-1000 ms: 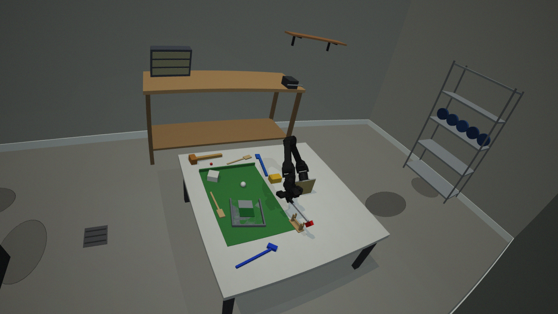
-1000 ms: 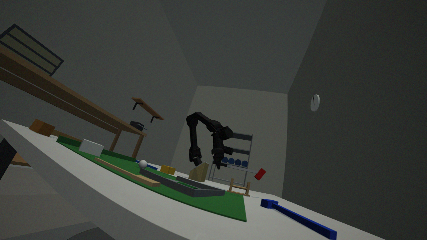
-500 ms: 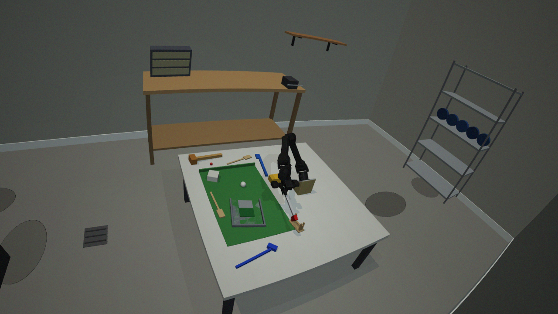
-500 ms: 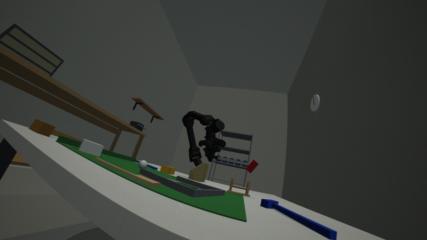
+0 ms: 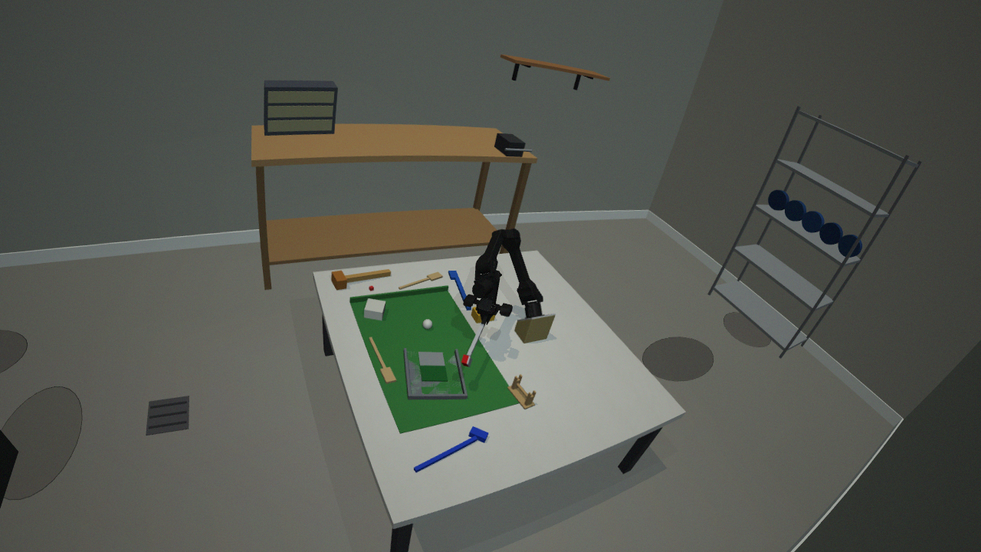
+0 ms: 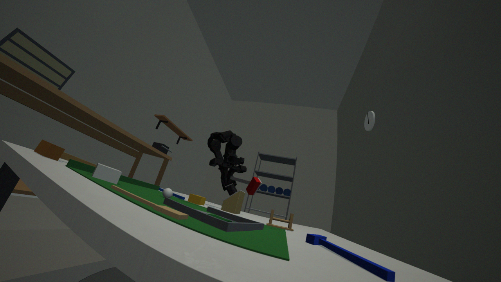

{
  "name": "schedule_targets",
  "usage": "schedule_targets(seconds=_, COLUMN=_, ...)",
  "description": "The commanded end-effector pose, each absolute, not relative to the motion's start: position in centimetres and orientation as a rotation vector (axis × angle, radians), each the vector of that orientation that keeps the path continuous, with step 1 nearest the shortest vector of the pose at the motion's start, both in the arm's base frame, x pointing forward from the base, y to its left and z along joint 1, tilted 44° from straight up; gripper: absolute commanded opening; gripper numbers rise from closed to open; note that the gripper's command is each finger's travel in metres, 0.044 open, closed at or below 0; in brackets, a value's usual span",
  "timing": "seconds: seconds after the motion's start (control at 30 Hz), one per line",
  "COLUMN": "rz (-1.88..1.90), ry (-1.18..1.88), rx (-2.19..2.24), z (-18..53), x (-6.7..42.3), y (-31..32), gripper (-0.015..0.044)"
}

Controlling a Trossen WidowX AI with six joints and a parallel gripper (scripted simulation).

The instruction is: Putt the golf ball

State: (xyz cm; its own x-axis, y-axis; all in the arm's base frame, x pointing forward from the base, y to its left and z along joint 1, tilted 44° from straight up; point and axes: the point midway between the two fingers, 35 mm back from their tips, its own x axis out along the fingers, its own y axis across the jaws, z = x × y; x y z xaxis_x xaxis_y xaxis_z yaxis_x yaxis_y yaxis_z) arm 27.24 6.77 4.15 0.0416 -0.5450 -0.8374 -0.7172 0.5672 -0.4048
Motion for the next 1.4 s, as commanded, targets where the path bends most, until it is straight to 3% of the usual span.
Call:
schedule_targets(seconds=0.0, rz=0.062, ry=1.611, rx=-1.002, z=5.8, x=27.1, y=5.1, gripper=0.0)
schedule_targets(seconds=0.83, rz=-0.761, ry=1.372, rx=-0.397, z=16.0, x=21.3, y=-6.1, gripper=0.0)
schedule_targets(seconds=1.37, rz=-0.783, ry=1.359, rx=-0.382, z=13.6, x=21.1, y=-8.9, gripper=0.0)
